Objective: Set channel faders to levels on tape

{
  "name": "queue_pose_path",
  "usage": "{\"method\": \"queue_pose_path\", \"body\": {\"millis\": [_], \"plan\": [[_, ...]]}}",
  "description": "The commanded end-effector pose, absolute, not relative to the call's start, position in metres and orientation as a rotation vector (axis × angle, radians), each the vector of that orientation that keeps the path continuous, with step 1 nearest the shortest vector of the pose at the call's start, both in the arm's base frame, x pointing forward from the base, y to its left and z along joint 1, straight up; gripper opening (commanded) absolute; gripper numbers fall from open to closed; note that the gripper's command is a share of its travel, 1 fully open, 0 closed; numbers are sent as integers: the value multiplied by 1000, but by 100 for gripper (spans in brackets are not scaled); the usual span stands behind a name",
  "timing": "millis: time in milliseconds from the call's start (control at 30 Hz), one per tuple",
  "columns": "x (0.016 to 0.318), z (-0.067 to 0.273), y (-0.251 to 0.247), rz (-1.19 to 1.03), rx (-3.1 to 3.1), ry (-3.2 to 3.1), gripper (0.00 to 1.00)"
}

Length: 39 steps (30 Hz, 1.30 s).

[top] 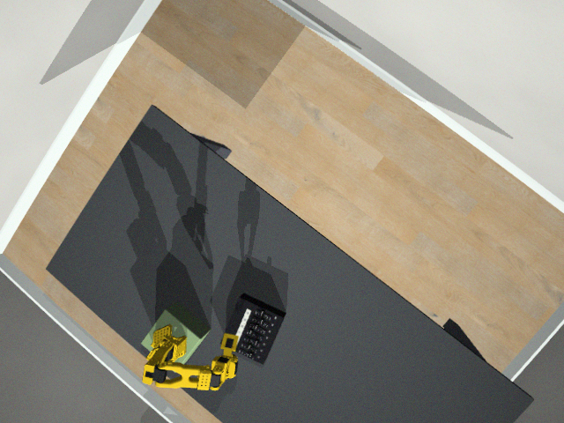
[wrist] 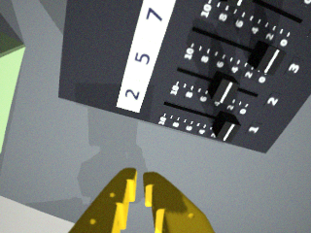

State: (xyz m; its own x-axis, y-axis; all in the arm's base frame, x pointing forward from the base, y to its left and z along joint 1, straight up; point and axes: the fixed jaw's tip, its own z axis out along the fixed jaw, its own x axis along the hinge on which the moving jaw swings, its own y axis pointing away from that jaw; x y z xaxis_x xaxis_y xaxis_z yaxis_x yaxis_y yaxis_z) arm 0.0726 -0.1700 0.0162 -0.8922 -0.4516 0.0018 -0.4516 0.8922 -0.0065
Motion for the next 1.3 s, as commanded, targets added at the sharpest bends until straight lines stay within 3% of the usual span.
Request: {"method": "queue_pose_path", "body": {"millis": [0, 1267], "plan": [[70, 18, -168, 7, 641, -3076, 0], [72, 20, -167, 7, 316, -3127, 0]]}}
